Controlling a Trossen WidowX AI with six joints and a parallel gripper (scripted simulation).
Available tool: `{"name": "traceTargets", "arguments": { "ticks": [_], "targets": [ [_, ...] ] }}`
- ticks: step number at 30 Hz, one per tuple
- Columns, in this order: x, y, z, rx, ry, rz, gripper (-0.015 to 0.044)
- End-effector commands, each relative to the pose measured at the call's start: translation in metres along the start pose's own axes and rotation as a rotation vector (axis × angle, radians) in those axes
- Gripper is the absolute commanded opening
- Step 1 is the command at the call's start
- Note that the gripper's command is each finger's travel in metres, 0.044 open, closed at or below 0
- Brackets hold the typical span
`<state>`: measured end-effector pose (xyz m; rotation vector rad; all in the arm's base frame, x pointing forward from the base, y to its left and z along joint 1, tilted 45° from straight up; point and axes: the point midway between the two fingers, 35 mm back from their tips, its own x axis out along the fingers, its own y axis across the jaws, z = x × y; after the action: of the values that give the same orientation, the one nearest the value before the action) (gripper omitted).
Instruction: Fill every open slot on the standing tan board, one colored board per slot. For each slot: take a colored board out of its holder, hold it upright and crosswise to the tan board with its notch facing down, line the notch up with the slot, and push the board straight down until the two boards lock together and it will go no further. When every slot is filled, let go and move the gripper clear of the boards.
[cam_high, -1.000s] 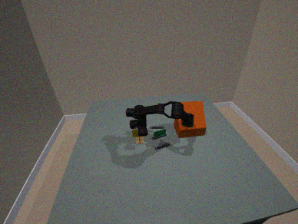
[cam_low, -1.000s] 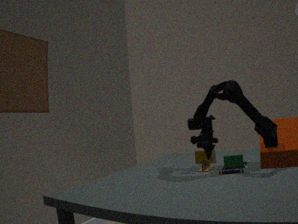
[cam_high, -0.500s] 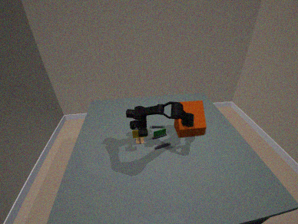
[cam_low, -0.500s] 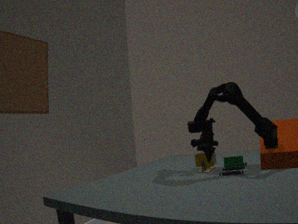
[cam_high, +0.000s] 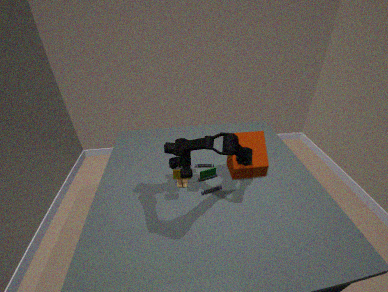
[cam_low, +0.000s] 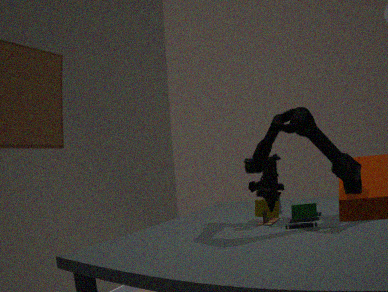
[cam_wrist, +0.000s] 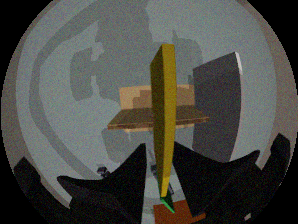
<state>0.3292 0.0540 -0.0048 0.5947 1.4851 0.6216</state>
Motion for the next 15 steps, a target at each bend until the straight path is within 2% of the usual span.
{"name": "traceTargets", "arguments": {
  "ticks": [1, 9, 13, 15],
  "targets": [
    [0.000, 0.000, 0.000, -0.001, 0.000, -0.001, 0.0162],
    [-0.003, 0.000, 0.000, -0.001, 0.000, -0.002, 0.0162],
    [-0.064, -0.002, 0.002, 0.003, 0.000, -0.003, 0.0162],
    [-0.077, -0.001, 0.000, 0.003, 0.001, -0.001, 0.0162]
  ]
}}
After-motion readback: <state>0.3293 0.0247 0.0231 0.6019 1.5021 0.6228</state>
